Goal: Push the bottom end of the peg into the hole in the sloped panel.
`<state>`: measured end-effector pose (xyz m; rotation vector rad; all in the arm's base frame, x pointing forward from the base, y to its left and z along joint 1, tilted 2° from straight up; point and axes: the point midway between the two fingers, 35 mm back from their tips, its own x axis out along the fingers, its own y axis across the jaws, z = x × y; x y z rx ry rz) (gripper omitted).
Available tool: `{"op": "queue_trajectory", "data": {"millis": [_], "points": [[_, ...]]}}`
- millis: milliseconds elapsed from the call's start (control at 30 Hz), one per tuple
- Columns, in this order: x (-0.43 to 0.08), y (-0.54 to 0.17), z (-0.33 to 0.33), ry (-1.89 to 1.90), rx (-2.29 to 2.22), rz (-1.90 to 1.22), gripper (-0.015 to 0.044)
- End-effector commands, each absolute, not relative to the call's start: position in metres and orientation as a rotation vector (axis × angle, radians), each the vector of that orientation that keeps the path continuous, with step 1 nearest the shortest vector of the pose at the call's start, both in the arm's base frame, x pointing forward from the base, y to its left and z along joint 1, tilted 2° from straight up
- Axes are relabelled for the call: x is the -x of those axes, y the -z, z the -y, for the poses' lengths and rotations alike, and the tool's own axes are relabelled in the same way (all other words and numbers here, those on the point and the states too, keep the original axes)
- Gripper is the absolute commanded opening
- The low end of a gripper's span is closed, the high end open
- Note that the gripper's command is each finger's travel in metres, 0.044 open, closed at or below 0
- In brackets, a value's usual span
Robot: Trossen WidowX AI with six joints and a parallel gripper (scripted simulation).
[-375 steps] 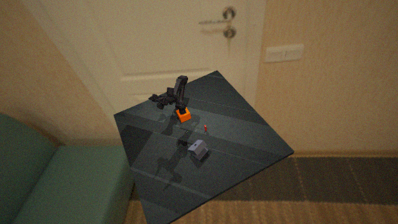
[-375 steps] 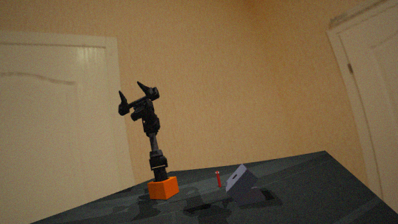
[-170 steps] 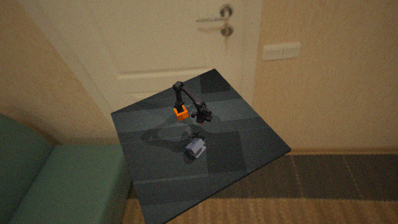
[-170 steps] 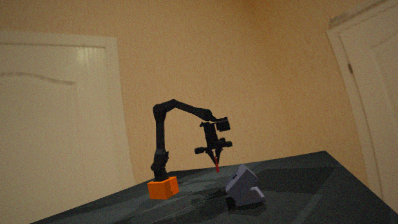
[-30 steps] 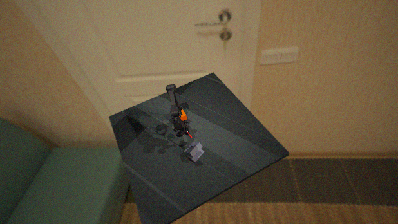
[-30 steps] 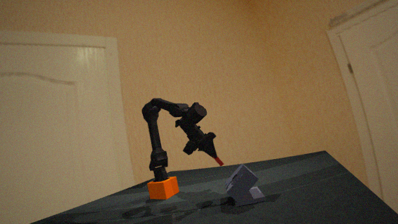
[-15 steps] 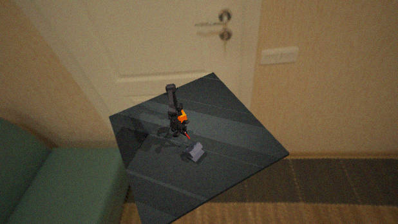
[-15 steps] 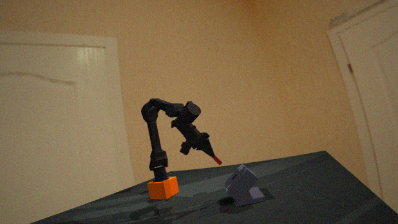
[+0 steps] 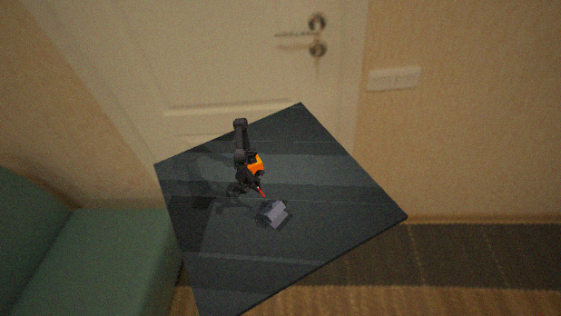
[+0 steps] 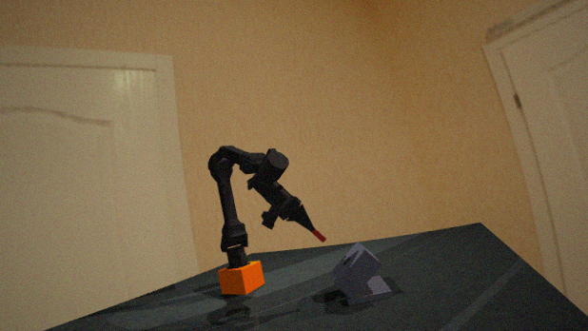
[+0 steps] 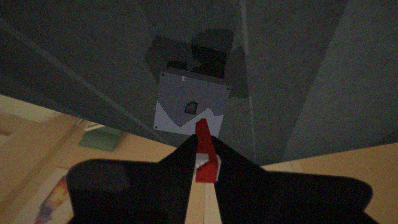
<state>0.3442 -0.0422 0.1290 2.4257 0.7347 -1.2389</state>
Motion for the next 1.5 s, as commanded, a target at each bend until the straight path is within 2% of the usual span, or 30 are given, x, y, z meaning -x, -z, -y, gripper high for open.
{"op": "queue_trajectory", "data": {"millis": [0, 1467], "points": [[-0.347, -0.125, 0.043, 1.245, -2.449, -0.726, 0.0], [-0.38, -0.081, 0.036, 1.245, -2.539, -0.671, 0.0]]}}
